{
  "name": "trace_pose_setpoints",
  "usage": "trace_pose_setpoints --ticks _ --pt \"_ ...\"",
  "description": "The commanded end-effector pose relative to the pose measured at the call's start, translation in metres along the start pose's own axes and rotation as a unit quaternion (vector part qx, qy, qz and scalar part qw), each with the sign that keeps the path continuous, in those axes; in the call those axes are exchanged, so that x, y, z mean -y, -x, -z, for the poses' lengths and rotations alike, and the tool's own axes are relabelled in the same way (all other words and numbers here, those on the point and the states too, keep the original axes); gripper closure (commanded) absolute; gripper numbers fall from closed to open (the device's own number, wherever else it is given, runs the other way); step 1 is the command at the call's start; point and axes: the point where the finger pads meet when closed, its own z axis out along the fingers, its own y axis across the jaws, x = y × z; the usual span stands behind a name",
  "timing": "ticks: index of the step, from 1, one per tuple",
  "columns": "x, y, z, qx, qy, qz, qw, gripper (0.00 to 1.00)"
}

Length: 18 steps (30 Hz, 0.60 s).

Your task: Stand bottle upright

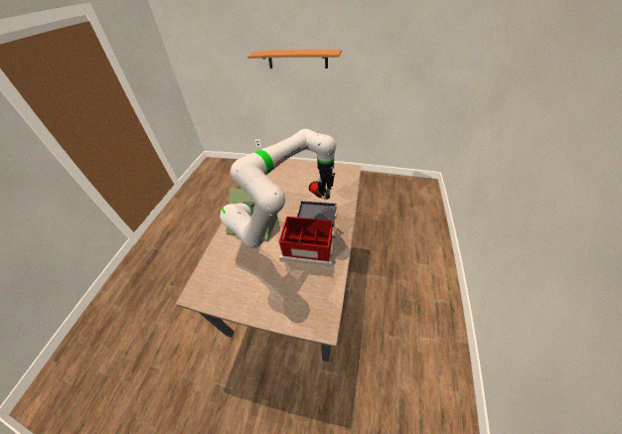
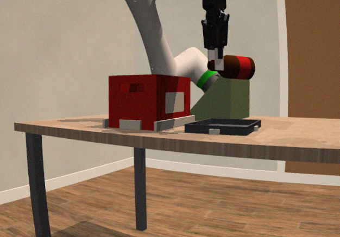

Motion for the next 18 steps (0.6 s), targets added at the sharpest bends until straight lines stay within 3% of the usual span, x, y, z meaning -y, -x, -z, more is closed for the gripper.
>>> trace_pose_setpoints --ticks 1,18 --pt "0.0002 0.0000 0.0002 0.000 0.000 0.000 1.000 1.00" --pt "0.0001 0.0001 0.0002 -0.003 0.000 0.000 1.000 1.00"
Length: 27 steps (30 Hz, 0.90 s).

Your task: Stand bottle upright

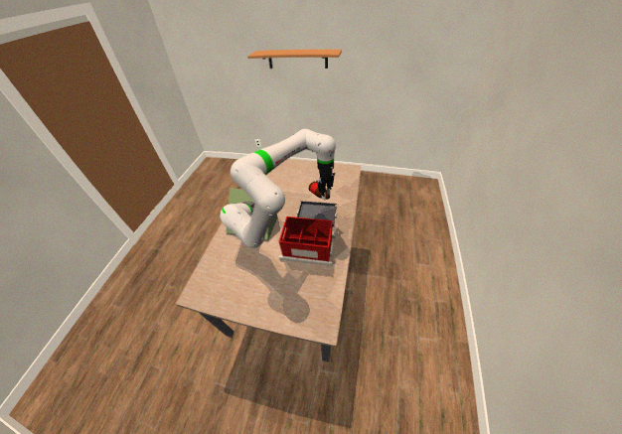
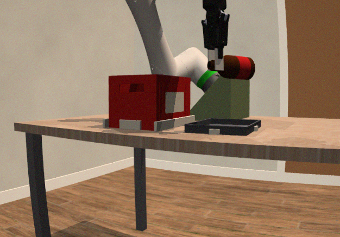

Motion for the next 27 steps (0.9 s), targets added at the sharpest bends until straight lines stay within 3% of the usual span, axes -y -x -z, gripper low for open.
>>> trace_pose_setpoints --ticks 1,27 --pt "0.0001 0.0001 0.0002 -0.002 0.000 0.000 1.000 1.00" --pt "-0.0001 0.0023 0.0001 -0.067 0.001 0.000 0.998 1.00"
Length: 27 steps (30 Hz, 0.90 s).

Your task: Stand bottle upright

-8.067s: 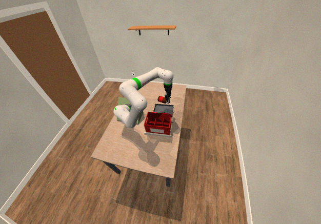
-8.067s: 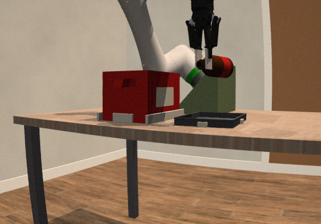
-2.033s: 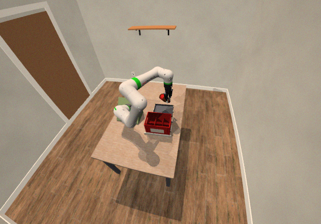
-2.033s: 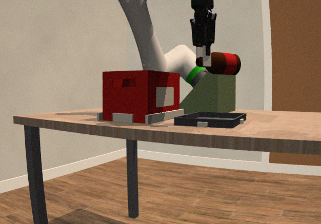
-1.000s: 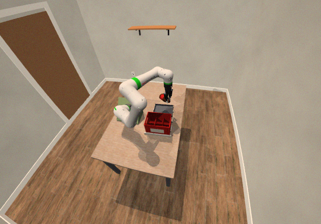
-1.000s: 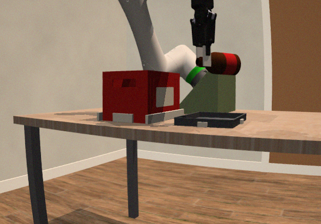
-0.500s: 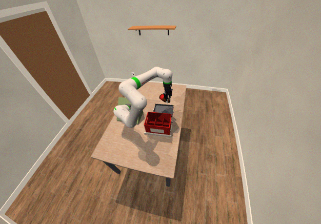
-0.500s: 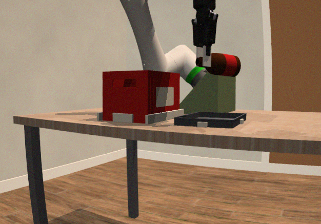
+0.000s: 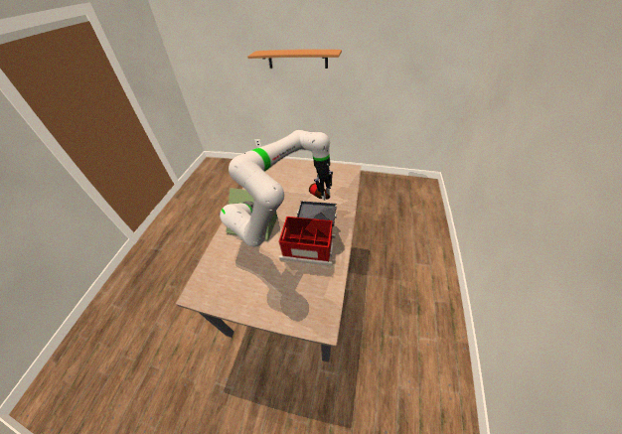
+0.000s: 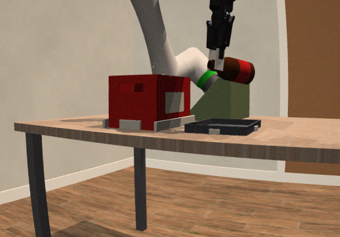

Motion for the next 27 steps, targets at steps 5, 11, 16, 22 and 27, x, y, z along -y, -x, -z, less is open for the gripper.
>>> trace_pose_setpoints --ticks 5,11,16,22,27 --pt "0.0004 0.0006 0.0007 -0.015 -0.001 0.000 1.000 1.00" --pt "0.0005 0.0008 0.0009 -0.021 -0.002 0.000 1.000 1.00" --pt "0.0005 0.0008 0.0010 -0.022 -0.002 0.000 1.000 1.00" --pt "0.0005 0.0008 0.0010 -0.022 -0.002 0.000 1.000 1.00" --pt "0.0005 0.0008 0.0010 -0.022 -0.002 0.000 1.000 1.00"
